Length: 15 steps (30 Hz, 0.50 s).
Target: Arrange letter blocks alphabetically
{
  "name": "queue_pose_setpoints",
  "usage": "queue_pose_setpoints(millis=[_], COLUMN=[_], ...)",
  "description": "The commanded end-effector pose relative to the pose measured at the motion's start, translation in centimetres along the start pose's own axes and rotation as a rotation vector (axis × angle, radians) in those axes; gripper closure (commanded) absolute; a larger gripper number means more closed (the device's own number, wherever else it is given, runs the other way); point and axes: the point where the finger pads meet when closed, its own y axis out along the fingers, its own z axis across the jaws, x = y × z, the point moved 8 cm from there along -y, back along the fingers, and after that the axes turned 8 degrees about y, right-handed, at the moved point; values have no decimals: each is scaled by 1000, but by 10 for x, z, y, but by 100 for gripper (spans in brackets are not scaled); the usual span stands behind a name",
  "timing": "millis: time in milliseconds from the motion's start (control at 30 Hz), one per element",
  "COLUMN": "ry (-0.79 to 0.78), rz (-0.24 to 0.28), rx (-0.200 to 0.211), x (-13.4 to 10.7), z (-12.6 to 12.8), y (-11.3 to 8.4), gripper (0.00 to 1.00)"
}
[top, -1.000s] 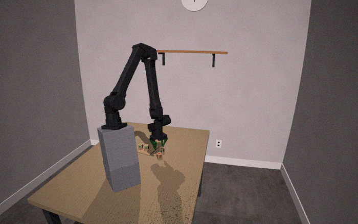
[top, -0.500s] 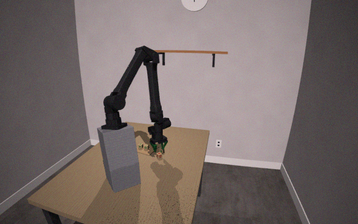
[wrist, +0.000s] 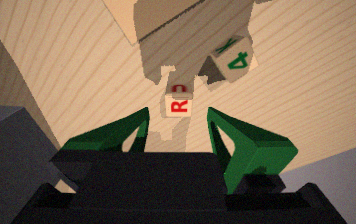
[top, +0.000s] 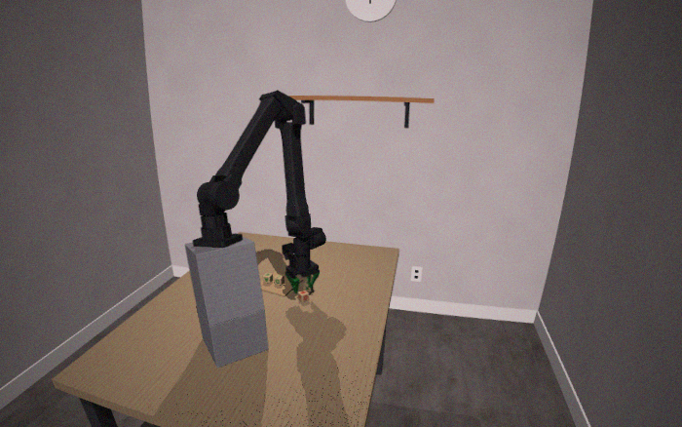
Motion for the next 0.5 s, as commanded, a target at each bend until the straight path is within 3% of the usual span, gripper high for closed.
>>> queue_pose_setpoints(millis=[0, 467], ry=[-2, -2], rz=[-7, -7], rx=[-9, -8], x=[4, 4], z=[-2, -2], y=[2, 4], gripper=[35, 35])
